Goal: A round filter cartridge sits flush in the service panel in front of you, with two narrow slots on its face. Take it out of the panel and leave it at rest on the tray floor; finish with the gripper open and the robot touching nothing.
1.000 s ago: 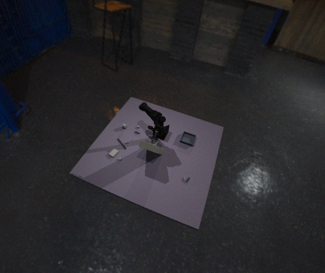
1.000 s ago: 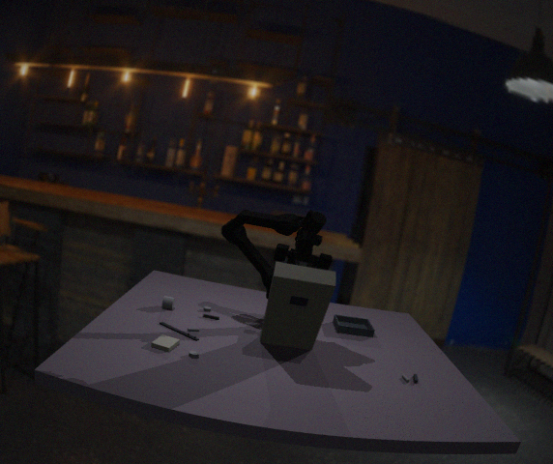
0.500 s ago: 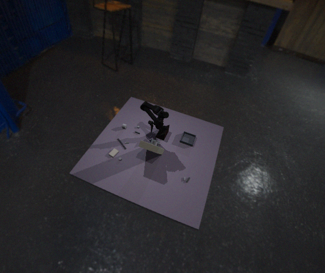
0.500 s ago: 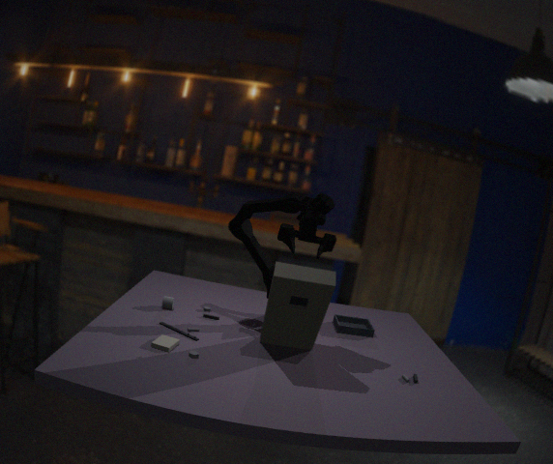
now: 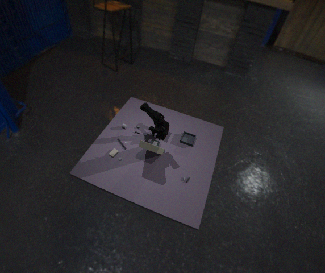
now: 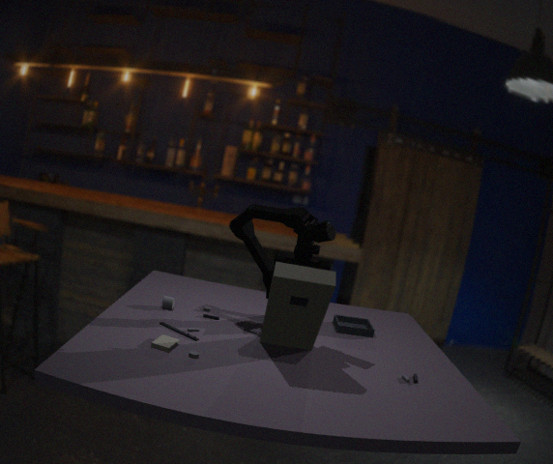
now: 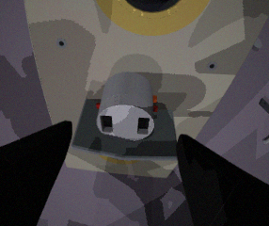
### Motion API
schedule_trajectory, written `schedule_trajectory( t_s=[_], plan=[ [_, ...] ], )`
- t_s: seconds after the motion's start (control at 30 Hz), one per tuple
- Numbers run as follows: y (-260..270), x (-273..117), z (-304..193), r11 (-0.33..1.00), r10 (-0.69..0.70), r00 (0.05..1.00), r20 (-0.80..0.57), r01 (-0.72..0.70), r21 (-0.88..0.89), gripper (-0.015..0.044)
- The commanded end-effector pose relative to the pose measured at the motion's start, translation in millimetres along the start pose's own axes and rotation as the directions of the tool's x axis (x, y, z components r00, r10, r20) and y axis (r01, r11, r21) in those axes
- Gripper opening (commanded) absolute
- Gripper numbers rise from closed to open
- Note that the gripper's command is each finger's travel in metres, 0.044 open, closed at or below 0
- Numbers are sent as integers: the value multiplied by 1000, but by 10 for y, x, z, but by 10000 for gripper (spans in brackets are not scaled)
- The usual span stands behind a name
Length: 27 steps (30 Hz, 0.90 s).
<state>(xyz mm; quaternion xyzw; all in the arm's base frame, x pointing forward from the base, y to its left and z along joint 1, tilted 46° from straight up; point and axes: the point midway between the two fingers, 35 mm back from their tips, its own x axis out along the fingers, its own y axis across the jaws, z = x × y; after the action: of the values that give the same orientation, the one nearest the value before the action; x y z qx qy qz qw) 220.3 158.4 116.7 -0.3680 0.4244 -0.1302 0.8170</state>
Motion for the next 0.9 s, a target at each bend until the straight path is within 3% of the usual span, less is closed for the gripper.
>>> schedule_trajectory(
  t_s=[0.0,0.87],
  plan=[
    [-1,69,-64,1000,-2,1000,-26,3,5,305],
    [-8,489,-71,1000,-3,1000,-24,4,6,305]
  ],
)
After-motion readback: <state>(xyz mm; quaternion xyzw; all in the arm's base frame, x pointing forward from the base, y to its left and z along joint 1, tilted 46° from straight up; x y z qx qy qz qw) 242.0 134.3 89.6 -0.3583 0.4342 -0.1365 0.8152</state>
